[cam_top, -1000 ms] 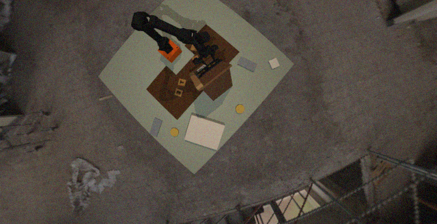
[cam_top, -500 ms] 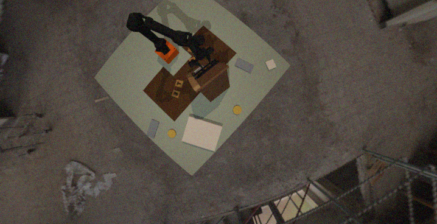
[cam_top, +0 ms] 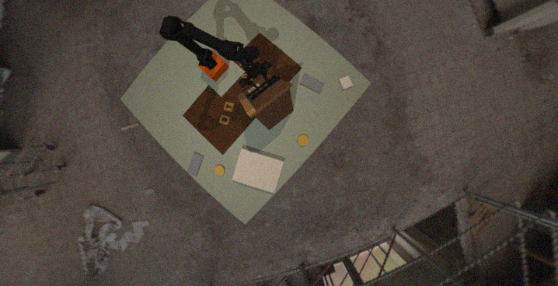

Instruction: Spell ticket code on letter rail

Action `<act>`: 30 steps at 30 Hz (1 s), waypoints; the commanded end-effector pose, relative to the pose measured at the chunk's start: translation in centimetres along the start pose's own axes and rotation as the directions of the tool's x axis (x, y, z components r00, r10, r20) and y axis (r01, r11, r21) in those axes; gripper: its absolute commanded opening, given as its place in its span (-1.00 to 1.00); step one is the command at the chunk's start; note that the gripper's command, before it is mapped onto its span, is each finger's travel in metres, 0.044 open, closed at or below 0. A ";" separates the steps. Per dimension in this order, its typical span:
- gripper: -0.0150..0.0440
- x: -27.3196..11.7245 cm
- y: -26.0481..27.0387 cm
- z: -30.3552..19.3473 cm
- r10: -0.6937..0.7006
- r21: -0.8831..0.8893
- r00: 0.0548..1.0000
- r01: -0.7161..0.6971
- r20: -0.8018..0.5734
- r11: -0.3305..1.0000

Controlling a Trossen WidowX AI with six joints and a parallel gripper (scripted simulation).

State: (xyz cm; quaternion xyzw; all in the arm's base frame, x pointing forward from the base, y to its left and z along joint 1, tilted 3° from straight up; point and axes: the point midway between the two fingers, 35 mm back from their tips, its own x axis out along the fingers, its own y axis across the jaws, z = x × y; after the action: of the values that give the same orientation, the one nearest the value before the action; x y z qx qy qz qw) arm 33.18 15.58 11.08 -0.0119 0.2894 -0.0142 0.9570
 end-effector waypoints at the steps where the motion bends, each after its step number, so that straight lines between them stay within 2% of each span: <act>1: -0.40 0.0 0.0 0.0 0.000 0.000 1.000 0.000 0.000 1.000; 11: 0.49 -0.4 0.0 0.0 0.002 -0.006 1.000 -0.002 -0.001 1.000; 30: 0.51 -1.9 0.1 0.0 0.003 -0.006 1.000 -0.003 -0.002 1.000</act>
State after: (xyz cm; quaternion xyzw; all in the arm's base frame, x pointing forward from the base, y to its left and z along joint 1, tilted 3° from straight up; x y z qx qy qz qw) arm 31.88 15.72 11.95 -0.0176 0.2912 -0.0102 0.9564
